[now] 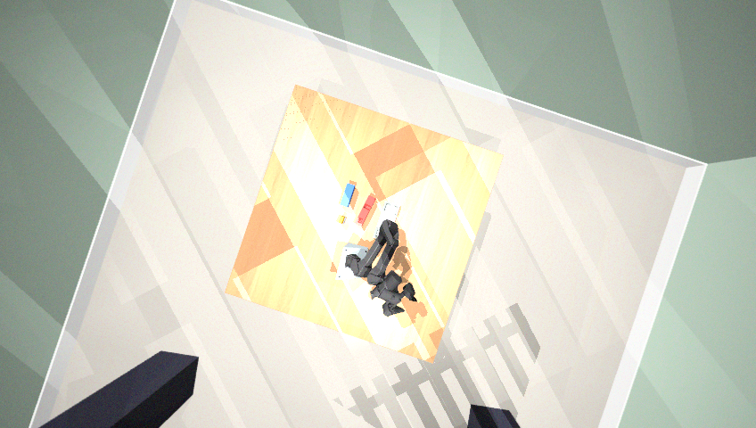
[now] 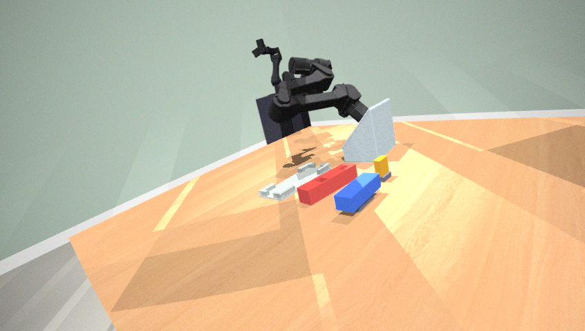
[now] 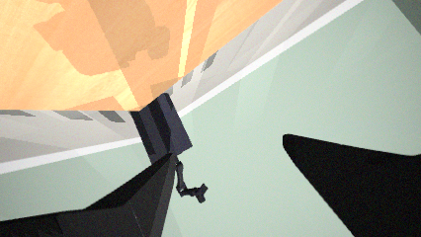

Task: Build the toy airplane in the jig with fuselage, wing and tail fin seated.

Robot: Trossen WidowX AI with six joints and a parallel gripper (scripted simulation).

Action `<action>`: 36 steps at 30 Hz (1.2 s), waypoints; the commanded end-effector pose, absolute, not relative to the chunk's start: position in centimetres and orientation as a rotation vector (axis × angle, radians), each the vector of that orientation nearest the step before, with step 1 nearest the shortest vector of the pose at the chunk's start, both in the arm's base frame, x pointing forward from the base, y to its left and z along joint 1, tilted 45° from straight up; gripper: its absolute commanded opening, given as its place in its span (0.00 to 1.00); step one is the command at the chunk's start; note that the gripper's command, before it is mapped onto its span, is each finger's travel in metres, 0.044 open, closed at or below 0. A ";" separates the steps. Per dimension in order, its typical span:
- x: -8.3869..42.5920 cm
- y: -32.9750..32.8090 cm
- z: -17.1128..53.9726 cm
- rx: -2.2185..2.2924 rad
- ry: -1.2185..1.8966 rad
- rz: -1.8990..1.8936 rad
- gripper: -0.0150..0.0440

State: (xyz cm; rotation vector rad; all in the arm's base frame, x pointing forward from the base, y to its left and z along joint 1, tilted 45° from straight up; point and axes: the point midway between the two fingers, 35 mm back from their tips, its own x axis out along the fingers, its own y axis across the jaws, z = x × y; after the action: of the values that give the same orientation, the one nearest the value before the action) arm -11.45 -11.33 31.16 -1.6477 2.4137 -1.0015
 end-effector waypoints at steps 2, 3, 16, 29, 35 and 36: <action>-11.6 -11.2 31.2 -1.635 2.413 -1.018 1.00; -12.2 -10.8 31.4 -1.596 2.412 -1.069 1.00; -22.3 4.9 32.7 -0.587 2.132 -2.353 1.00; -18.4 24.7 27.0 0.432 1.263 -3.514 1.00; -11.5 31.2 22.9 0.873 0.604 -3.926 1.00; -10.2 32.0 22.2 0.942 0.474 -3.982 1.00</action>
State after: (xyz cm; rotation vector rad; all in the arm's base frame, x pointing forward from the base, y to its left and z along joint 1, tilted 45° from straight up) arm -13.72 29.59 23.93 0.7551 0.8116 -3.8164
